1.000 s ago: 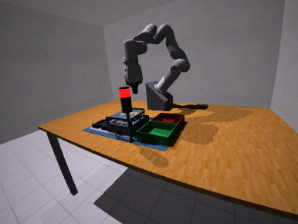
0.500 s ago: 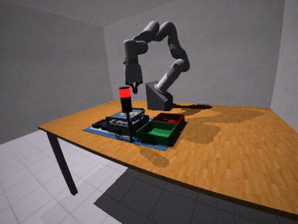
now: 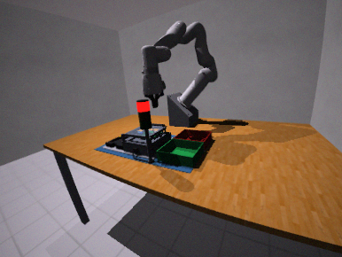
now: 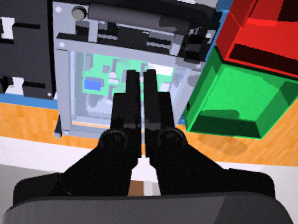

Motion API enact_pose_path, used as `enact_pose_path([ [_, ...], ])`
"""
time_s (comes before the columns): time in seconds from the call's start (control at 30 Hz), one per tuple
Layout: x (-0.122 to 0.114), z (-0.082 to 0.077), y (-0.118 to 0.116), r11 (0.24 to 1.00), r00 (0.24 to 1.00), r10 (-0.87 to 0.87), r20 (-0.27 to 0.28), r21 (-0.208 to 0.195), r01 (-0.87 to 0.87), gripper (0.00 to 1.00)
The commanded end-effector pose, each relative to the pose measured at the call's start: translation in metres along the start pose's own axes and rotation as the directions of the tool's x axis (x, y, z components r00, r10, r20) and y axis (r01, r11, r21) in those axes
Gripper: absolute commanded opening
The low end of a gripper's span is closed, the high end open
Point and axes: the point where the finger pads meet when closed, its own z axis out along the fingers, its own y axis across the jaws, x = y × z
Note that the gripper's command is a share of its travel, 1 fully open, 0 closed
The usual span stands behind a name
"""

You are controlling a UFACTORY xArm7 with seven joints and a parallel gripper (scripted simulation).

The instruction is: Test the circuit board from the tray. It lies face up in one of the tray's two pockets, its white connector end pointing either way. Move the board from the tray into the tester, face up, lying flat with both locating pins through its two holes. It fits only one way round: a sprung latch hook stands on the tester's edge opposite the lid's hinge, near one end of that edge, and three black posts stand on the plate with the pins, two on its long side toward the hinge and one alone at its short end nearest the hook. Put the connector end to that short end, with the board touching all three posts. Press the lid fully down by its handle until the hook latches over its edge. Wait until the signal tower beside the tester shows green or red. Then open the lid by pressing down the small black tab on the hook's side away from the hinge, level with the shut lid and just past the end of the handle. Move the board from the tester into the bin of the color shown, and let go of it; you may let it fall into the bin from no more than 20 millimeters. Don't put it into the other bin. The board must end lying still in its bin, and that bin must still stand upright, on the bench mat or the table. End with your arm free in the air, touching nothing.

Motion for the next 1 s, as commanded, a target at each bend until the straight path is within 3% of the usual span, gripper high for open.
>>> enact_pose_path([
  [0.0, -0.0009, -0.0013, -0.0007, 0.996, 0.996, 0.095, 0.001, 0.006, -0.095, 0.00],
  [0.3, -0.0009, -0.0013, -0.0007, 0.978, 0.978, 0.211, 0.002, 0.006, -0.211, 0.00],
  [0.97, -0.0009, -0.0013, -0.0007, 0.975, 0.975, 0.222, 0.002, 0.006, -0.222, 0.00],
])
